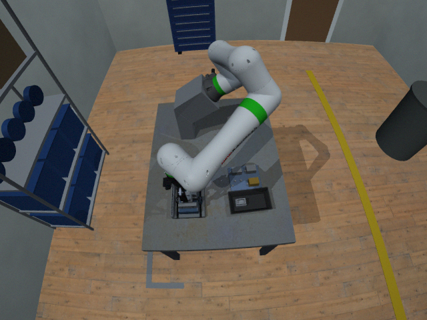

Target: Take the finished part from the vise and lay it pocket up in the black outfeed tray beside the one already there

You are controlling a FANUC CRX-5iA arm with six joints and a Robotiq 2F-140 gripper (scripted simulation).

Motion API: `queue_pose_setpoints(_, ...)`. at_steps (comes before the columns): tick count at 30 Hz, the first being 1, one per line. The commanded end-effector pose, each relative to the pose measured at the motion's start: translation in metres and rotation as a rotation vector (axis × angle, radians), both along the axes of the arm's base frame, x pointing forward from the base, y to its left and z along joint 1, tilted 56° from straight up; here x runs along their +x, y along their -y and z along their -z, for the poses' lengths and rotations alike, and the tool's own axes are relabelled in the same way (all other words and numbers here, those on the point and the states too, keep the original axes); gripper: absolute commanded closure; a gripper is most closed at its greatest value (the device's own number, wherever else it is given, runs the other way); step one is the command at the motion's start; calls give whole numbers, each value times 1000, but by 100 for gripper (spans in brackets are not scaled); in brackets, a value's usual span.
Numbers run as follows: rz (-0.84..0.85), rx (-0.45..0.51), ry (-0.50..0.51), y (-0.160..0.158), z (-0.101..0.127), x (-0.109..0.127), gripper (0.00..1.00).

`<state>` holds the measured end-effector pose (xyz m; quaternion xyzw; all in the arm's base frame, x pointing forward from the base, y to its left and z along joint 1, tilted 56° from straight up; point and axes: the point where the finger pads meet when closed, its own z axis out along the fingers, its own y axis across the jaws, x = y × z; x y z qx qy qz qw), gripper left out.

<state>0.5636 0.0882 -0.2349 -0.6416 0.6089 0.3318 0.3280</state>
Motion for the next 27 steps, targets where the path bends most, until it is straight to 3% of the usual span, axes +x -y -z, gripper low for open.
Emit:
queue_pose_setpoints(1,1,-1,1,-2,2,1,54)
queue_pose_setpoints(27,1,-1,1,-9,6,0,54)
